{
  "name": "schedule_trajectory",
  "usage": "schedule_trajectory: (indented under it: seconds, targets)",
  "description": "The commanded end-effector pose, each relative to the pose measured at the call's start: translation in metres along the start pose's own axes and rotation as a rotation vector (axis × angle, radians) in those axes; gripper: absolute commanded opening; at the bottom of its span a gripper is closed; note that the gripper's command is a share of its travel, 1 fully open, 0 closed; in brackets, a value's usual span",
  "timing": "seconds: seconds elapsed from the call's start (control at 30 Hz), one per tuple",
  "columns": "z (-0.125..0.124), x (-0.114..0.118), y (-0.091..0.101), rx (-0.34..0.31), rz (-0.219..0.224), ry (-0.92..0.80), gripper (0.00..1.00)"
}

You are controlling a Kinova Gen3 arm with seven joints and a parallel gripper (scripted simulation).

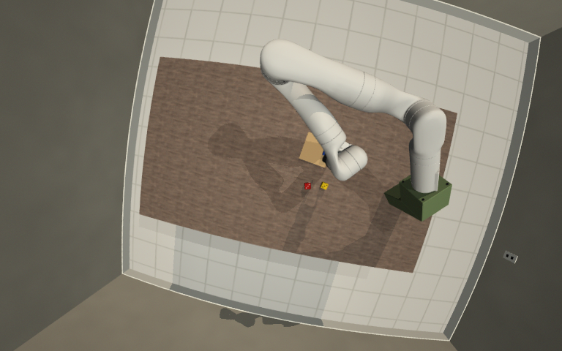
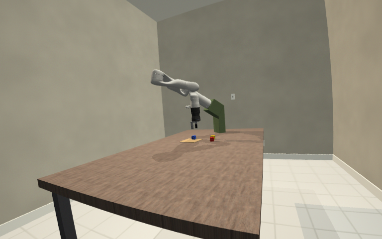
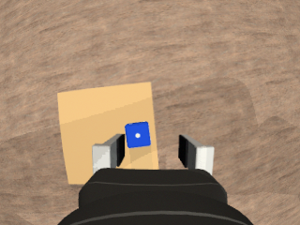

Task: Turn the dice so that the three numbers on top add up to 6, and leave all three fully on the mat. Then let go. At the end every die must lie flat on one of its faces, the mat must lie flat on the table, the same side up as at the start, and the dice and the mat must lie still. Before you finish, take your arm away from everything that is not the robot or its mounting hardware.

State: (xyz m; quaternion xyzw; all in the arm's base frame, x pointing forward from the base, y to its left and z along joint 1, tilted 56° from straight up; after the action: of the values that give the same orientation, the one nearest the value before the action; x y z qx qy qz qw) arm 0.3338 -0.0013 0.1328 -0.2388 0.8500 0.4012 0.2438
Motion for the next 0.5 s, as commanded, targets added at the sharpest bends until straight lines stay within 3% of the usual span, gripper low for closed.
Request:
schedule_trajectory:
  seconds: [0.0, 0.47]
  targets:
    - [0.002, 0.002, 0.0, 0.0, 0.004, -0.007, 1.0]
    - [0.011, 0.024, -0.004, 0.015, 0.039, -0.215, 1.0]
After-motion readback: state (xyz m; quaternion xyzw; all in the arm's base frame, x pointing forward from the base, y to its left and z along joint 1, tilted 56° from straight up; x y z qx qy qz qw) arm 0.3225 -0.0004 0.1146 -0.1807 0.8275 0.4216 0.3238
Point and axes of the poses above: the point where the finger pads meet when closed, its own y axis back along the fingers, its own x axis across the jaws, z = x × y, the point moved 5 cm from there along y, back along the fingers, and after that the axes turned 9 degrees about y, right-handed, at the moved point
